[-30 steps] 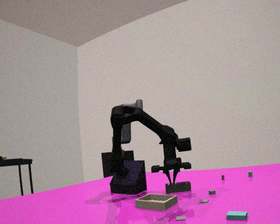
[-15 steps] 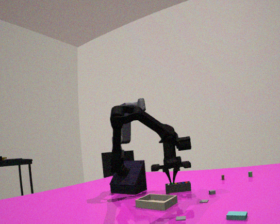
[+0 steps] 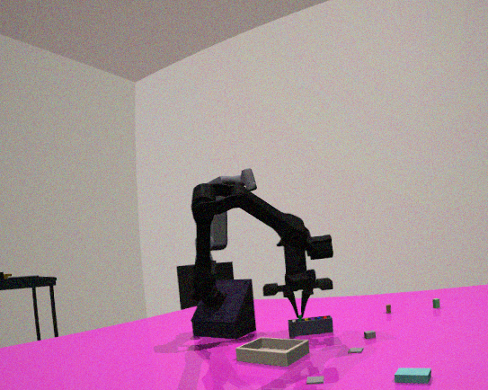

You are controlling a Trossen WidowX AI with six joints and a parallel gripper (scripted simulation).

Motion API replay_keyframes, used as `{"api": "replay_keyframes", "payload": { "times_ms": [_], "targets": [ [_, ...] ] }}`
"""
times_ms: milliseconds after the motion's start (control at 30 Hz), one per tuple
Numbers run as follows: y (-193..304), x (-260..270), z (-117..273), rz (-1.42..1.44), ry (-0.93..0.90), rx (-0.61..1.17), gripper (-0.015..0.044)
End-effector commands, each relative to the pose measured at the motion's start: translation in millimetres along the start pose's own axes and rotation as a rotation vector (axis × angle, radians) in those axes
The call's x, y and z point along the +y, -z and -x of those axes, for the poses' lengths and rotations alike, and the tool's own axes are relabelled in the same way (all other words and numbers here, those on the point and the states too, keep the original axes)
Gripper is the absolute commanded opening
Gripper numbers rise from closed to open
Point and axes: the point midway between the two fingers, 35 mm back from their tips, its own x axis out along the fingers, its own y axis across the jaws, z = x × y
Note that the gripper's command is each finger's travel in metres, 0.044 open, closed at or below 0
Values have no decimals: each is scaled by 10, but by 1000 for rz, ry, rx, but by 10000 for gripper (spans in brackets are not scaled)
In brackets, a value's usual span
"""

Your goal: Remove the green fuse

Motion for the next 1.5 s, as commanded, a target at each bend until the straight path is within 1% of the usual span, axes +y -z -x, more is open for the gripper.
{"api": "replay_keyframes", "payload": {
  "times_ms": [0, 1467],
  "targets": [
    [5, 14, 41, -3, -5, 1, 0],
    [4, 6, 256, 0, -5, -2, 0]
  ]
}}
